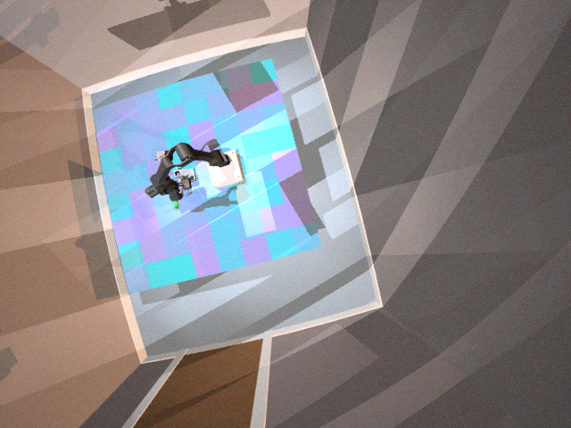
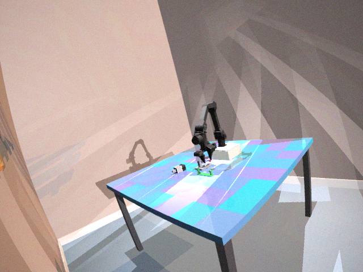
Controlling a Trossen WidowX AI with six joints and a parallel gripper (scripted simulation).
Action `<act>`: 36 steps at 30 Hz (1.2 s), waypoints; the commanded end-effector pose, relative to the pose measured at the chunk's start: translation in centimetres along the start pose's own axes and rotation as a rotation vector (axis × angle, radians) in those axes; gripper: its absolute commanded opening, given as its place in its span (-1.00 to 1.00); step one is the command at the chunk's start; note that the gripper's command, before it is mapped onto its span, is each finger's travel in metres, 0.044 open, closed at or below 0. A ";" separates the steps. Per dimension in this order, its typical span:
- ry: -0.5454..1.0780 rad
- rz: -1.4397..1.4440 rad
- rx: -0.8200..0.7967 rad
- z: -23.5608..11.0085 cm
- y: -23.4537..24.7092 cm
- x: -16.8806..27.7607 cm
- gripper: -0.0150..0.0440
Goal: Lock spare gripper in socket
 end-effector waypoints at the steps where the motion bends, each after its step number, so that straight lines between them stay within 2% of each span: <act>1: 0.002 0.007 -0.011 1.1 0.1 0.1 0.53; 19: 0.002 0.007 -0.011 2.1 0.3 0.1 0.53; 30: 0.002 0.007 -0.011 2.1 0.3 0.1 -0.45; 36: 0.002 0.007 -0.011 2.1 0.3 0.1 -0.49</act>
Point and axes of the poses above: the point midway between the two fingers, 35 mm back from their tips, its own z axis out along the fingers, its own y axis across the jaws, x = y × z, the point moved 8 cm from there along -z, back along the fingers, and after that the axes turned 14 degrees about -z, right-handed, at the moved point
